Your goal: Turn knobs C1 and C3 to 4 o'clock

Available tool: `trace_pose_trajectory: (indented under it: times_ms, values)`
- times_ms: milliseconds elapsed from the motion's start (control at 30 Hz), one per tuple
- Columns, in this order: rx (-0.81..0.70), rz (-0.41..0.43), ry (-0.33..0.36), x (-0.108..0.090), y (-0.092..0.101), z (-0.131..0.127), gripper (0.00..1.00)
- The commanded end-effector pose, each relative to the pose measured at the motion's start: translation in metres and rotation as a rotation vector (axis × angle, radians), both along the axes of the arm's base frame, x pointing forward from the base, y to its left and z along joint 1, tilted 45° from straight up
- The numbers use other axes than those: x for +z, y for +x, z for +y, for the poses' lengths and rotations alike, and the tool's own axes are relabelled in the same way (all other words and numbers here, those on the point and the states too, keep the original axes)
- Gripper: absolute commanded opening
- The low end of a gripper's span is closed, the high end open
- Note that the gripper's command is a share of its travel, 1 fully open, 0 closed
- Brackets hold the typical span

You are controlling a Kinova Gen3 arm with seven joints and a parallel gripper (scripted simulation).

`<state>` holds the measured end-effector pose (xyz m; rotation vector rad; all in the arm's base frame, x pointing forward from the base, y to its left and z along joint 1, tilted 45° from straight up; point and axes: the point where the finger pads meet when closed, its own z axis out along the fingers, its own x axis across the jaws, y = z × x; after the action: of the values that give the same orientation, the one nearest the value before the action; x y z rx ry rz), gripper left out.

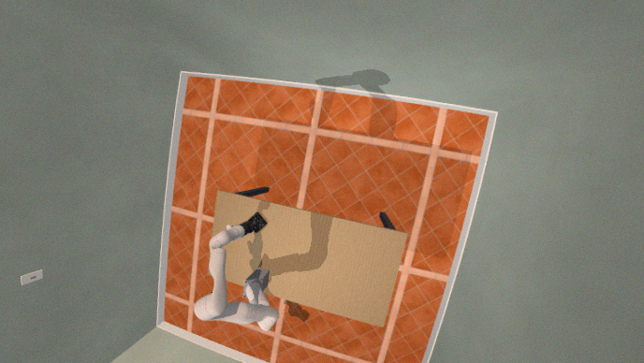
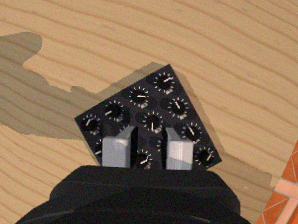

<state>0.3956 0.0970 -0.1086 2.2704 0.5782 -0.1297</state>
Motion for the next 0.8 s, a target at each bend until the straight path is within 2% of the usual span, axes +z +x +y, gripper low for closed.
trace_pose_trajectory:
  times_ms: [0, 67, 267, 433, 767]
  values:
    - [0.093, 0.105, 0.002, 0.005, 0.006, 0.002, 0.46]
    - [0.093, 0.105, 0.002, 0.005, 0.006, 0.002, 0.46]
    - [0.275, 0.252, -0.009, 0.008, 0.014, 0.007, 0.46]
    - [0.374, 0.337, -0.018, 0.011, 0.017, 0.009, 0.46]
    - [0.438, 0.393, -0.026, 0.014, 0.019, 0.009, 0.46]
